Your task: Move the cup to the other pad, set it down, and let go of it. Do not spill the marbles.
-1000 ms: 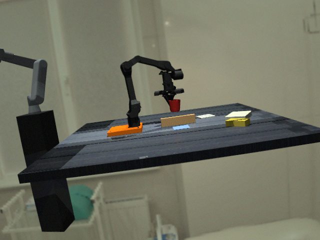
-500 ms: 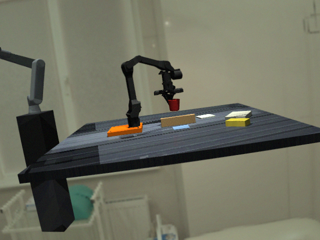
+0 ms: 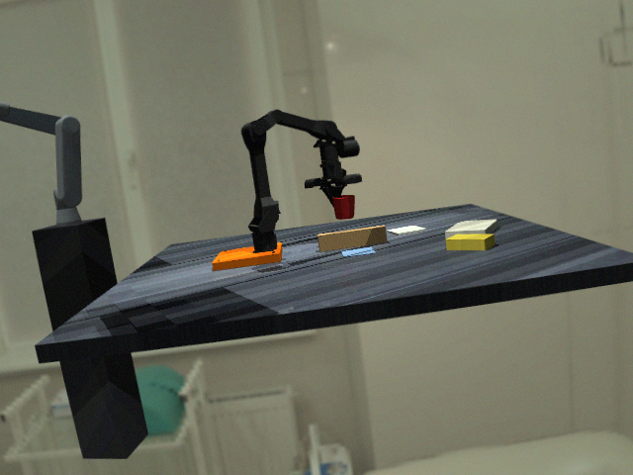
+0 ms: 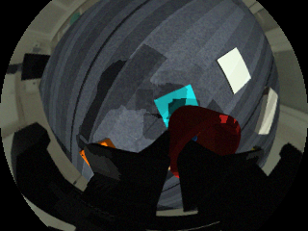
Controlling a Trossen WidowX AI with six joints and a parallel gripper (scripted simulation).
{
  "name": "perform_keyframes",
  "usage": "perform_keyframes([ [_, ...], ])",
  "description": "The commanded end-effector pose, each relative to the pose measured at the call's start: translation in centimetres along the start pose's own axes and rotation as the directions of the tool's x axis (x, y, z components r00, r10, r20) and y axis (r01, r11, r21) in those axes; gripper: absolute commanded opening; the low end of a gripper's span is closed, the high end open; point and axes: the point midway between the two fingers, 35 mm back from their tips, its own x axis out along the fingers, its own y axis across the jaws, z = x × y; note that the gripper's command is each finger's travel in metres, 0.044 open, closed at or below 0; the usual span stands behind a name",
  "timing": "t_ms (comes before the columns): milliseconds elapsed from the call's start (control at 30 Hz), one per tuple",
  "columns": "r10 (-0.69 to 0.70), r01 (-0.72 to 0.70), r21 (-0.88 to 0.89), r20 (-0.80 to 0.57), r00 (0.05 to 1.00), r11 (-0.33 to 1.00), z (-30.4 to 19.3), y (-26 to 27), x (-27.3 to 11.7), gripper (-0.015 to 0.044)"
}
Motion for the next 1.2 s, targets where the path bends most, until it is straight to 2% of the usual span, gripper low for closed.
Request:
perform_keyframes([
  [0, 0.004, -0.004, 0.003, 0.003, 1.0, 1.0, 0.2, 0.0, 0.4, 0.0],
  [1167, 0.004, -0.004, 0.003, 0.003, 1.0, 1.0, 0.4, 0.0, 4.8, 0.0],
])
